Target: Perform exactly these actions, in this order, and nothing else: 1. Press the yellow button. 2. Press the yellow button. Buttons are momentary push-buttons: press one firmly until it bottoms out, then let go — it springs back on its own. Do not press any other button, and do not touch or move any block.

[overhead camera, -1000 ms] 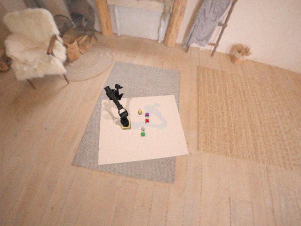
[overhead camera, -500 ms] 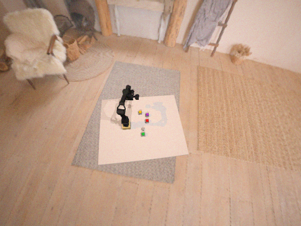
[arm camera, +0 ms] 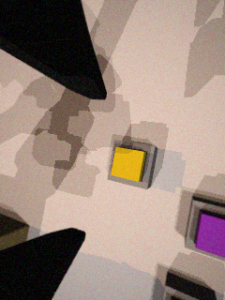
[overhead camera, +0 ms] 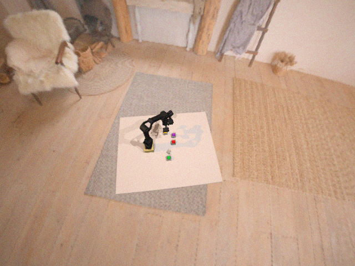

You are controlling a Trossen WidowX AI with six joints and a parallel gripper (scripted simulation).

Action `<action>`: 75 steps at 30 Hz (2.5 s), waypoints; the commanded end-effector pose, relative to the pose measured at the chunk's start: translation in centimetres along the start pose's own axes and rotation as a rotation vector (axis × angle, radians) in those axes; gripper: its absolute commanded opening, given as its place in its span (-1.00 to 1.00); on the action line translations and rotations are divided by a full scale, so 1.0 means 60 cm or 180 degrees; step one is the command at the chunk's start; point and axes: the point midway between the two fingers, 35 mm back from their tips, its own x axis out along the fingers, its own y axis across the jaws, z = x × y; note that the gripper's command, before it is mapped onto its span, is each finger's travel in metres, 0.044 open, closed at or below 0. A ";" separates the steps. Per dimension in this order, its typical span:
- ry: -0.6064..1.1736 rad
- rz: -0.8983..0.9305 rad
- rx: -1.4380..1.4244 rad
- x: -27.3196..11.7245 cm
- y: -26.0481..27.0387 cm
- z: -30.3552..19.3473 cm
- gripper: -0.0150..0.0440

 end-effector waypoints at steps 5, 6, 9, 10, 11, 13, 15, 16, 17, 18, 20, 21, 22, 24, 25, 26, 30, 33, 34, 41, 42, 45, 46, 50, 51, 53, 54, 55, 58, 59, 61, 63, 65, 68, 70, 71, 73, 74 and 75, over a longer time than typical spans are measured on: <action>0.0091 0.0022 0.0132 0.023 0.000 -0.002 0.69; 0.0091 0.0022 0.0132 0.045 0.001 -0.002 0.60; 0.0092 0.0021 0.0132 0.105 -0.001 -0.006 0.33; 0.0092 0.0021 0.0132 0.109 -0.001 -0.006 0.24; 0.0092 0.0021 0.0132 0.109 -0.001 -0.006 0.15; 0.0092 0.0021 0.0132 0.109 -0.001 -0.006 -0.03; 0.0092 0.0021 0.0132 0.109 -0.001 -0.006 -0.20; 0.0092 0.0021 0.0132 0.109 -0.001 -0.006 -0.29; 0.0092 0.0021 0.0132 0.109 -0.001 -0.006 -0.38; 0.0092 0.0021 0.0132 0.109 -0.001 -0.006 -0.42; 0.0092 0.0021 0.0132 0.109 -0.001 -0.006 -0.42; 0.0092 0.0021 0.0132 0.109 -0.001 -0.006 -0.42; 0.0092 0.0021 0.0132 0.109 -0.001 -0.006 -0.42; 0.0092 0.0021 0.0132 0.109 -0.001 -0.006 -0.42; 0.0092 0.0021 0.0132 0.109 -0.001 -0.006 -0.42; 0.0092 0.0021 0.0132 0.110 -0.001 -0.006 -0.42; 0.0092 0.0021 0.0132 0.119 -0.001 -0.006 -0.42; 0.0092 0.0021 0.0132 0.127 0.000 -0.006 -0.42; 0.0092 0.0021 0.0132 0.130 0.000 -0.006 -0.42; 0.0092 0.0021 0.0132 0.149 0.000 -0.007 -0.42; 0.0092 0.0021 0.0132 0.151 0.000 -0.007 -0.42; 0.0093 0.0021 0.0132 0.159 -0.001 -0.008 -0.42; 0.0093 0.0021 0.0132 0.162 -0.001 -0.008 -0.42; 0.0093 0.0021 0.0132 0.163 -0.001 -0.008 -0.42; 0.0093 0.0021 0.0132 0.163 -0.001 -0.008 -0.42; 0.0093 0.0021 0.0132 0.163 -0.001 -0.008 -0.42; 0.0093 0.0021 0.0132 0.163 -0.001 -0.008 -0.42; 0.0093 0.0021 0.0132 0.163 -0.001 -0.008 -0.42; 0.0093 0.0021 0.0132 0.163 -0.001 -0.008 -0.42; 0.0093 0.0021 0.0132 0.163 -0.001 -0.008 -0.42; 0.0093 0.0021 0.0132 0.163 -0.001 -0.008 -0.42; 0.0093 0.0021 0.0132 0.163 -0.001 -0.008 -0.42; 0.0093 0.0021 0.0132 0.163 -0.001 -0.008 -0.42; 0.0093 0.0021 0.0132 0.163 -0.001 -0.008 -0.42; 0.0093 0.0021 0.0132 0.163 -0.001 -0.008 -0.42; 0.0093 0.0021 0.0132 0.163 -0.001 -0.008 -0.42; 0.0081 0.0023 0.0125 0.145 0.000 -0.006 -0.42; 0.0087 0.0022 0.0129 0.126 0.000 -0.006 -0.42; 0.0091 0.0021 0.0131 0.113 -0.001 -0.006 -0.42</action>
